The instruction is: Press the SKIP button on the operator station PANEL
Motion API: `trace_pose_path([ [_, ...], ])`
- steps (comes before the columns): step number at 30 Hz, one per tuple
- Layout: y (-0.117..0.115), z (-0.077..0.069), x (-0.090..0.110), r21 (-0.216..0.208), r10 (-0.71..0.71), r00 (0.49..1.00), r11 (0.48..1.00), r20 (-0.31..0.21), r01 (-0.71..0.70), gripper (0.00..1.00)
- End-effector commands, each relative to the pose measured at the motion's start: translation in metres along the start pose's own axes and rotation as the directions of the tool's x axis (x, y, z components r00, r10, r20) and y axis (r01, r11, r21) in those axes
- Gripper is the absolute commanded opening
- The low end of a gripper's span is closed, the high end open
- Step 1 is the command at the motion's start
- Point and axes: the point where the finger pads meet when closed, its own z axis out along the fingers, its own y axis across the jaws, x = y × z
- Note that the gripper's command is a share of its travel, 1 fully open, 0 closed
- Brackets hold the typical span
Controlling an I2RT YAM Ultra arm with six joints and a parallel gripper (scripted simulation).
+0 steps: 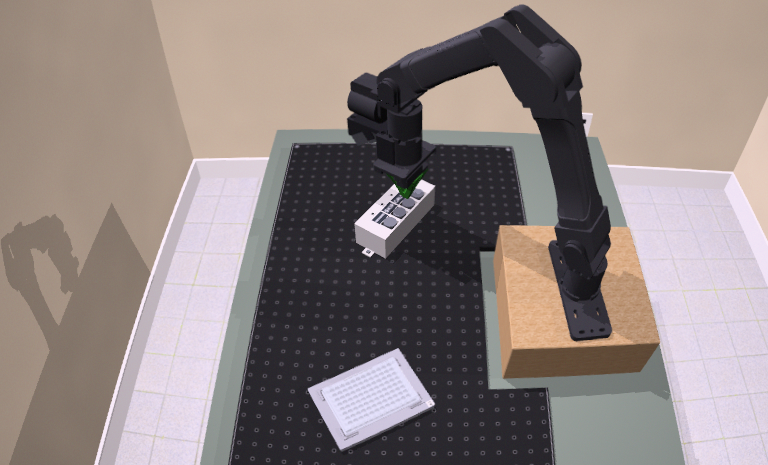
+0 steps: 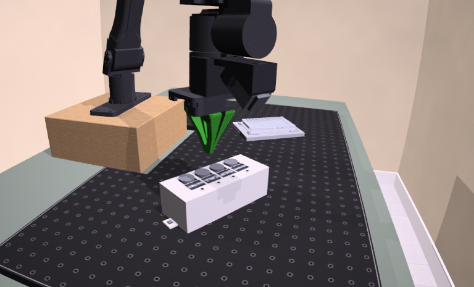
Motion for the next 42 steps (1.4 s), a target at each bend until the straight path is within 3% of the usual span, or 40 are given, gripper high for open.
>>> trace_pose_path([
  [1, 0.002, -0.018, -0.017, -0.001, -0.01, 0.997, 1.0, 0.074, 0.01, 0.0],
  [35, 0.002, -0.018, -0.017, -0.001, -0.01, 0.997, 1.0, 0.074, 0.01, 0.0],
  [36, 0.006, -0.022, -0.011, -0.003, -0.009, 0.999, 1.0, 0.05, 0.009, 0.0],
  [39, 0.01, -0.036, -0.01, -0.003, -0.007, 0.999, 1.0, 0.05, 0.007, 0.0],
  [42, 0.011, -0.041, -0.01, -0.002, -0.007, 0.999, 1.0, 0.05, 0.007, 0.0],
])
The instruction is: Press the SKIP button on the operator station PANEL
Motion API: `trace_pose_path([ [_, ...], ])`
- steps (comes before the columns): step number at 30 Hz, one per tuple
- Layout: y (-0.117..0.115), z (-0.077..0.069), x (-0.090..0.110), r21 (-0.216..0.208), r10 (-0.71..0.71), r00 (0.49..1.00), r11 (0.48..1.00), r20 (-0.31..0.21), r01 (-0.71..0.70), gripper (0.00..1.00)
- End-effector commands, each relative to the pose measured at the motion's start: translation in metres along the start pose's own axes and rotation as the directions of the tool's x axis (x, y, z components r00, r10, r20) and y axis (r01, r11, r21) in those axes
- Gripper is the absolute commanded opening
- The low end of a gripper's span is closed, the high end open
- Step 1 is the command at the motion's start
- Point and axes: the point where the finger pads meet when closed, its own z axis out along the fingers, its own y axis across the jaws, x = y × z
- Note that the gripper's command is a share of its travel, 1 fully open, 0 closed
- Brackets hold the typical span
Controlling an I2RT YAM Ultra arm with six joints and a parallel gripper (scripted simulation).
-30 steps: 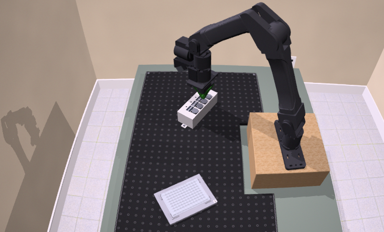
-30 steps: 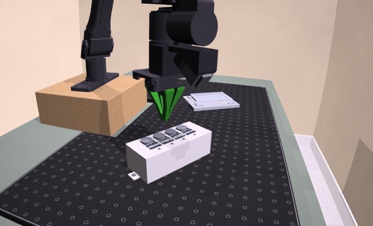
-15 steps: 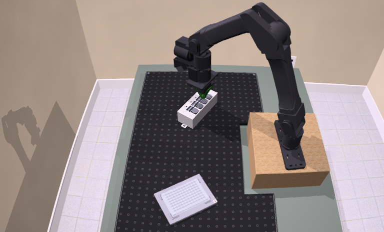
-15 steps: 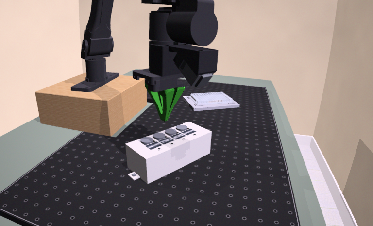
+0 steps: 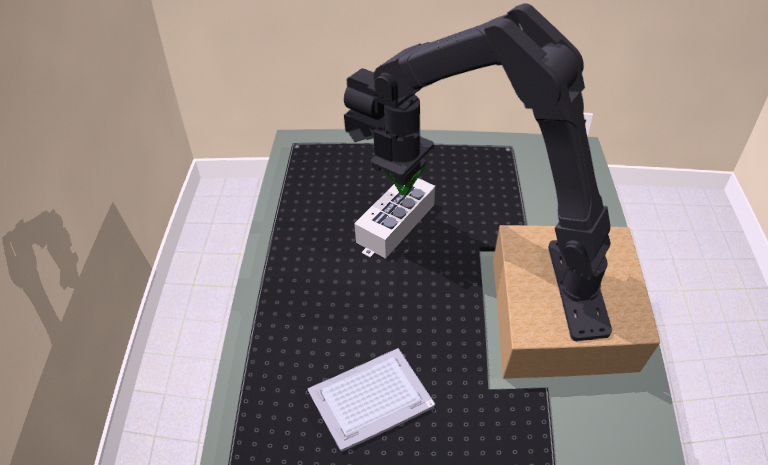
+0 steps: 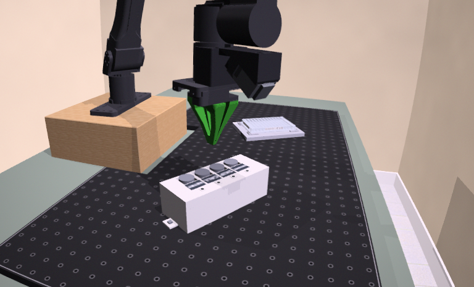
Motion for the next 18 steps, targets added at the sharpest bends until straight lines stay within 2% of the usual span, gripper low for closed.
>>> trace_pose_path([
  [1, 0.006, -0.033, -0.01, -0.001, 0.003, 0.999, 1.0, 0.053, -0.003, 0.0],
  [6, 0.012, -0.055, -0.008, -0.002, 0.003, 0.999, 1.0, 0.053, -0.003, 0.0],
  [9, 0.007, -0.055, -0.008, -0.001, 0.017, 0.998, 1.0, 0.053, -0.017, 0.0],
  [12, 0.007, -0.047, -0.004, 0.0, 0.016, 1.0, 1.0, 0.027, -0.016, 0.0],
  [18, 0.009, -0.043, -0.004, 0.0, 0.007, 1.0, 1.0, 0.026, -0.007, 0.0],
])
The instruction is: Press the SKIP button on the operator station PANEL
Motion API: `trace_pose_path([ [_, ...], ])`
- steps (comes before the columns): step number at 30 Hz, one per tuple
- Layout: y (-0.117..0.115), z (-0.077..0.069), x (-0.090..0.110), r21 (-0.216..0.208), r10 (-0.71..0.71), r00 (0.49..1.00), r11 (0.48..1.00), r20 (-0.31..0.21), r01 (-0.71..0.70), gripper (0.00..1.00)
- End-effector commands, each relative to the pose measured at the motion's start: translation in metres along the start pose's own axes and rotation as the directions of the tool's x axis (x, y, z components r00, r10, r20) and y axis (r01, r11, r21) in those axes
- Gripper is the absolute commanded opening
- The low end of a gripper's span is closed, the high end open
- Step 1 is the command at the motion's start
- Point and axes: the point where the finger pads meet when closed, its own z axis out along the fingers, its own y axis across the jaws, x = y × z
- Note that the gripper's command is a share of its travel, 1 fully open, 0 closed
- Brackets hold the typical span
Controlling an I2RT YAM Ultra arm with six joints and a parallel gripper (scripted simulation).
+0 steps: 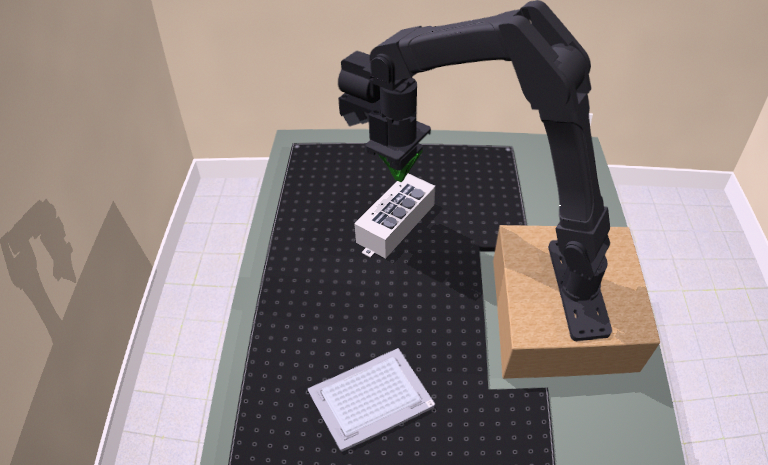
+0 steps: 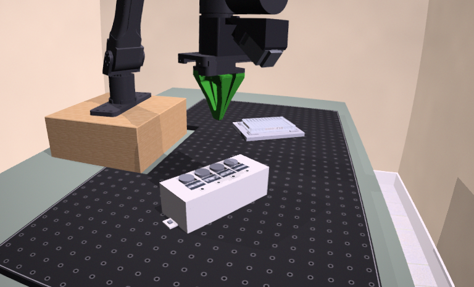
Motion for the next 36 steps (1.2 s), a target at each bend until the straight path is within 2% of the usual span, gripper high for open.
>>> trace_pose_path([
  [1, 0.0, -0.004, -0.002, 0.0, 0.003, 1.0, 1.0, 0.011, -0.003, 0.0],
  [15, 0.0, -0.004, -0.002, 0.0, 0.003, 1.0, 1.0, 0.011, -0.003, 0.0],
  [18, -0.001, 0.011, 0.003, 0.0, 0.01, 1.0, 1.0, -0.015, -0.01, 0.0],
  [26, -0.001, 0.022, 0.003, 0.0, 0.01, 1.0, 1.0, -0.015, -0.01, 0.0],
  [32, -0.001, 0.024, 0.002, 0.0, 0.01, 1.0, 1.0, -0.007, -0.01, 0.0],
  [33, -0.001, 0.018, -0.011, 0.0, 0.01, 1.0, 1.0, 0.029, -0.01, 0.0],
  [35, -0.001, 0.031, 0.004, 0.0, 0.01, 1.0, 1.0, -0.015, -0.01, 0.0],
  [36, -0.001, 0.032, 0.004, 0.0, 0.01, 1.0, 1.0, -0.015, -0.01, 0.0],
])
